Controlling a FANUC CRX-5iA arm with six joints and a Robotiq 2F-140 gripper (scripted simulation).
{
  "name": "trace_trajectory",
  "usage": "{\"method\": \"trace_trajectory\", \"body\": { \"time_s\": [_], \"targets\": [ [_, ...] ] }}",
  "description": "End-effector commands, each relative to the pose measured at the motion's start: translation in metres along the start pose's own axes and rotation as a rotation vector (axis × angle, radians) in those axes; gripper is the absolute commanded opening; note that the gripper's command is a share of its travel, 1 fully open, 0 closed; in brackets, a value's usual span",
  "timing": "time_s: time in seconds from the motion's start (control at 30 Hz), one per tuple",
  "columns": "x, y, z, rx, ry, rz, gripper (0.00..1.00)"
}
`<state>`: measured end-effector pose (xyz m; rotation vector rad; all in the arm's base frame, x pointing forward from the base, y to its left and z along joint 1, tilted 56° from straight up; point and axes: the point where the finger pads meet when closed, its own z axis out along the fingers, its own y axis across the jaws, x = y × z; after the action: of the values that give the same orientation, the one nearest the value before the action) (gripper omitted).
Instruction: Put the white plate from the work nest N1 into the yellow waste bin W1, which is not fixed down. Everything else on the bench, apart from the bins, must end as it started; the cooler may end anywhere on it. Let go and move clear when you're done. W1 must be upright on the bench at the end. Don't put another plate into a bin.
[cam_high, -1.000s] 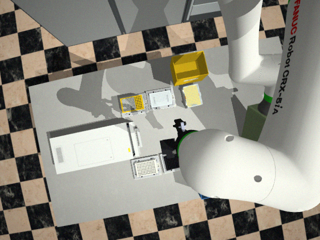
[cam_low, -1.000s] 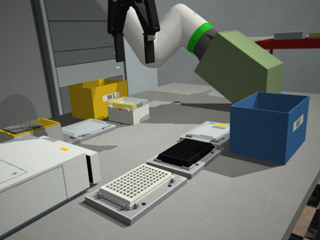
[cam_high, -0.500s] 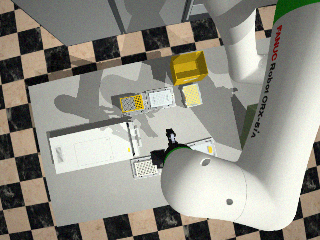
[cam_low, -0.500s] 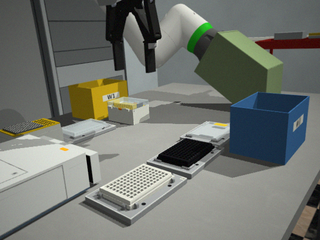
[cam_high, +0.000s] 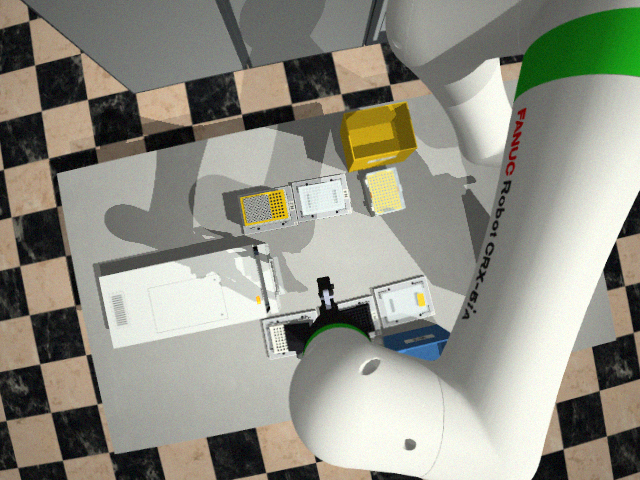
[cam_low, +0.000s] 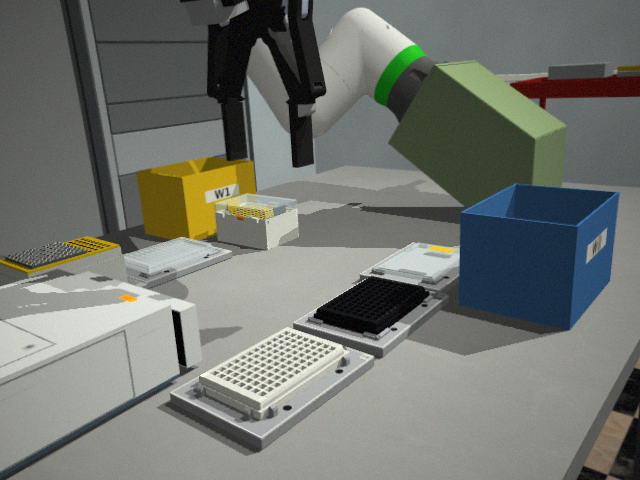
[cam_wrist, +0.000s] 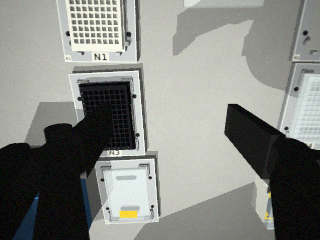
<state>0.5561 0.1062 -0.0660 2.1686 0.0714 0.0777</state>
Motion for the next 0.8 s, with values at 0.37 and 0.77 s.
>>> {"method": "trace_trajectory", "body": {
  "time_s": [0.37,0.77],
  "targets": [
    [0.039,-0.034,0.015,0.000,0.002,0.000,0.70],
    [0.073,-0.065,0.029,0.000,0.002,0.000,0.70]
  ]
}}
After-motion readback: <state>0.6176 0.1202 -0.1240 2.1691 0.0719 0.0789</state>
